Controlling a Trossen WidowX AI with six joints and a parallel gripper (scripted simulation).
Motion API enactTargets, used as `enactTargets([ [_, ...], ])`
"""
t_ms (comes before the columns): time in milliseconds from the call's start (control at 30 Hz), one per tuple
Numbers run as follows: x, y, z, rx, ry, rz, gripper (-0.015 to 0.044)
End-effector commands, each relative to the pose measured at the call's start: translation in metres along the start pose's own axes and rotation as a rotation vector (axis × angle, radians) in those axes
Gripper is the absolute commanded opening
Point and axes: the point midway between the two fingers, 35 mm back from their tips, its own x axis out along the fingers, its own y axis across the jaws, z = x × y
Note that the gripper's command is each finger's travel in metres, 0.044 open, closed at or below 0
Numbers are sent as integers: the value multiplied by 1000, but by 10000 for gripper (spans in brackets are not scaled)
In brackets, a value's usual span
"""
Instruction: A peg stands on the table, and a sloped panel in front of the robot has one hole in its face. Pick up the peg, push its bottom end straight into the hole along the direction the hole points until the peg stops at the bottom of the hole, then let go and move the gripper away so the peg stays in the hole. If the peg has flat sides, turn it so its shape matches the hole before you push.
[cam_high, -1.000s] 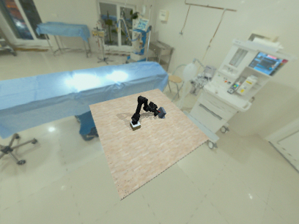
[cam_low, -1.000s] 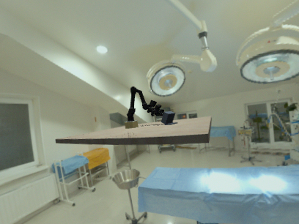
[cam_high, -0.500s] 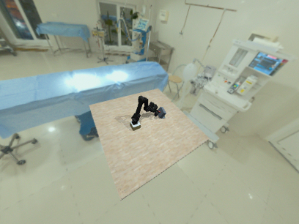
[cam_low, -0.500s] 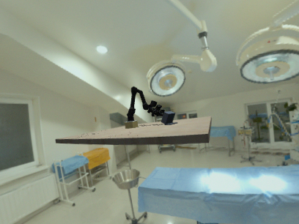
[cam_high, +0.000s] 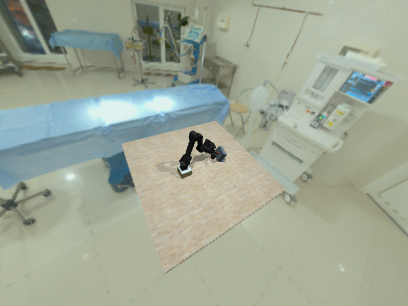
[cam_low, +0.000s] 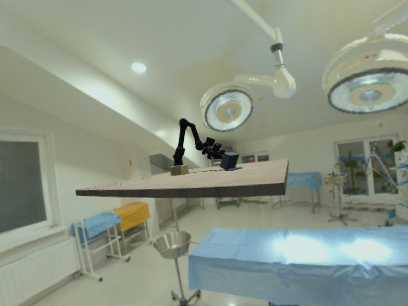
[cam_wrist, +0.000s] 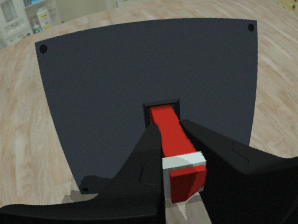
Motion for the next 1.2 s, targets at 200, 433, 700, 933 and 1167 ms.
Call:
enactTargets([
  [200,0,0,0,0,0,0,26],
  [433,0,0,0,0,0,0,210],
  [700,-2,0,0,0,1,0,420],
  [933,-8,1,1,0,2,1,440],
  [1167,-15,3,3,0,4,2,440],
])
